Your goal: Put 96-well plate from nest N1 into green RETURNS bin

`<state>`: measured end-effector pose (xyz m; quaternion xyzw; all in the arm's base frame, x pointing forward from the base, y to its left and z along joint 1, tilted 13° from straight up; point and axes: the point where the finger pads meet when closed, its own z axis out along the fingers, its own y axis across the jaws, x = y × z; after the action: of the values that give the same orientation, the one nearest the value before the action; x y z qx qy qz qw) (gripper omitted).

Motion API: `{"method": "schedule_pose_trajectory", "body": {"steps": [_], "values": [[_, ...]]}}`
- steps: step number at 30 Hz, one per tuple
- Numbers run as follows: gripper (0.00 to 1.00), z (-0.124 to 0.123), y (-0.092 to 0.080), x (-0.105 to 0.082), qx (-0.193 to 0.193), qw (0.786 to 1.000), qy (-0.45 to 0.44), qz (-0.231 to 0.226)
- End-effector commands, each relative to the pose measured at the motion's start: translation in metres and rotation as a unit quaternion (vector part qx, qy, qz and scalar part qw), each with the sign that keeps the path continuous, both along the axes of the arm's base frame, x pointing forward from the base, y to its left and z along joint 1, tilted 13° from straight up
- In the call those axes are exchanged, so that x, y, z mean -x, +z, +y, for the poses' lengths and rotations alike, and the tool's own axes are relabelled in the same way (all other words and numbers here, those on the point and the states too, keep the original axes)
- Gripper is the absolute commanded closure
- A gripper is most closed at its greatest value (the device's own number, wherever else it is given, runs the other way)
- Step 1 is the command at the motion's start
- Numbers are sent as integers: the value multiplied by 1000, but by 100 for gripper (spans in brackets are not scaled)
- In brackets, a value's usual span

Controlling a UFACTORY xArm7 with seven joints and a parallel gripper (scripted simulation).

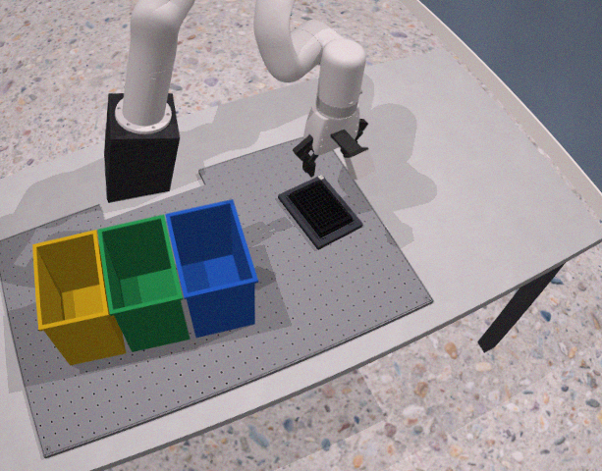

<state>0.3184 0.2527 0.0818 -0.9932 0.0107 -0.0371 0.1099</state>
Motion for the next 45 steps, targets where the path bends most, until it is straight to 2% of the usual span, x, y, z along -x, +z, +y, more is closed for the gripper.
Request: {"method": "schedule_pose_trajectory", "body": {"steps": [1, 45], "values": [[0, 2, -3, -2, -1, 1000, 0, -1], [0, 16, -68, -7, -1, 1000, 0, -1]]}}
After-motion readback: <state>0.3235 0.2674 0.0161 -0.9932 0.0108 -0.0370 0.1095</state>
